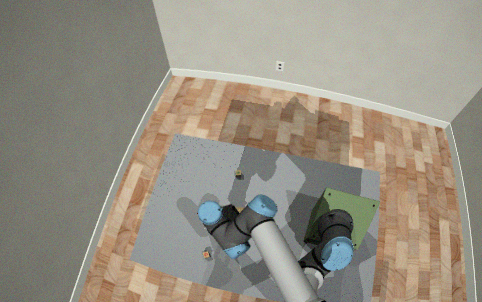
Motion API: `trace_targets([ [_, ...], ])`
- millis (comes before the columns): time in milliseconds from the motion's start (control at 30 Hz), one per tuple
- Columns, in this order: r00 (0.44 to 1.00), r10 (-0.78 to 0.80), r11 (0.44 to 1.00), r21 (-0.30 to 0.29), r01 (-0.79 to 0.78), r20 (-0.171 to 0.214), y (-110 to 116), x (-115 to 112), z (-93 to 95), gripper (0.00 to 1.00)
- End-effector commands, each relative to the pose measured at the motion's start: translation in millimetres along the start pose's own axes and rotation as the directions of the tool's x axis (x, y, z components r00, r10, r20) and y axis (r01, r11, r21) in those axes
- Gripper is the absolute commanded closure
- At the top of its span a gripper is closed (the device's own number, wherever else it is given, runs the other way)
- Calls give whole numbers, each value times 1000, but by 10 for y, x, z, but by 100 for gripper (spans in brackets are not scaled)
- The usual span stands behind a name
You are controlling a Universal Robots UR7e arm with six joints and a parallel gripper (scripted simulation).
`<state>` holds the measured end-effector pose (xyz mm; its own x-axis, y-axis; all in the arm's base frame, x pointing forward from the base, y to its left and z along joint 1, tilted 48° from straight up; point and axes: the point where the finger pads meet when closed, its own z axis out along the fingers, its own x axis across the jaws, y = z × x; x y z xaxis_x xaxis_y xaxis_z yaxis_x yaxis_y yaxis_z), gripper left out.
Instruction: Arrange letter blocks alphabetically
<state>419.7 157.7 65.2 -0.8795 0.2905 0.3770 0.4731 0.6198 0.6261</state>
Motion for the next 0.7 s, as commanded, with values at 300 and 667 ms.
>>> trace_targets([
  [300,928,-373,928,0,373,2,370,-27,13,0],
  [667,753,-658,753,-4,658,2,731,-3,34,0],
])
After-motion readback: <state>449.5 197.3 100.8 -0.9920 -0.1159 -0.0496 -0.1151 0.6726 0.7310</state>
